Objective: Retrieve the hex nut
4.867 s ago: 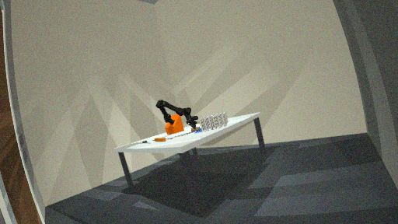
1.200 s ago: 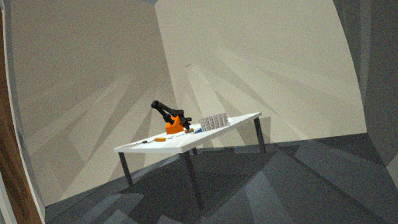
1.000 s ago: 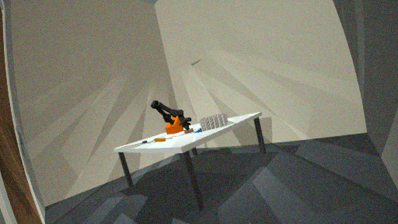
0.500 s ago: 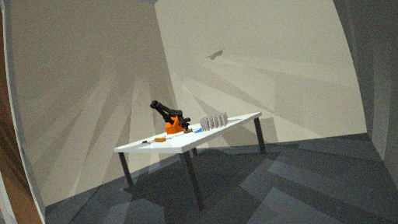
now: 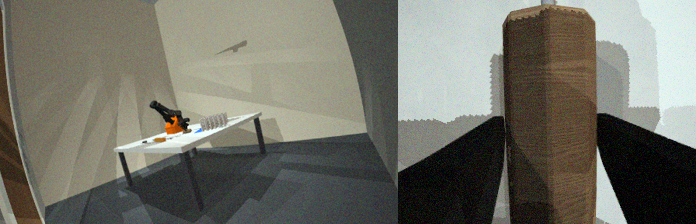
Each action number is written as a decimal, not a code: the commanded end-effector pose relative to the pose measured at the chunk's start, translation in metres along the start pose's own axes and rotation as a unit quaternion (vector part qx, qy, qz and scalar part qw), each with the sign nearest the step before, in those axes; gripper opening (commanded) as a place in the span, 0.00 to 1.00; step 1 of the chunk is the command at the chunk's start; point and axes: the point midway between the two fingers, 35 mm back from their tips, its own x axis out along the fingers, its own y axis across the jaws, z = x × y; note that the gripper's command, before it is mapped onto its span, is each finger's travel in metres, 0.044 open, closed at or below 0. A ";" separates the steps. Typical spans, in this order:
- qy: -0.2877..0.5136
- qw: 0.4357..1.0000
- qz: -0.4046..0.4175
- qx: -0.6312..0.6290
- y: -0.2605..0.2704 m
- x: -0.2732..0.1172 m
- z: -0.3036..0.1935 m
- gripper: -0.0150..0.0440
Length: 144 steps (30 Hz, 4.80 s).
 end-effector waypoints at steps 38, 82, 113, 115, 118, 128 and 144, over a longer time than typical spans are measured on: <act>0.001 1.000 -0.001 -0.001 -0.001 -0.009 -0.025 0.25; 0.001 1.000 -0.002 0.001 -0.008 -0.028 -0.024 0.25; 0.000 1.000 0.010 0.003 -0.018 -0.080 -0.038 0.25; 0.000 1.000 0.011 0.004 -0.021 -0.088 -0.033 0.25; 0.000 1.000 0.012 0.005 -0.026 -0.102 -0.027 0.25; 0.001 1.000 0.006 0.004 -0.042 -0.153 -0.012 0.25; -0.062 0.985 0.068 -0.146 -0.007 -0.158 0.055 0.25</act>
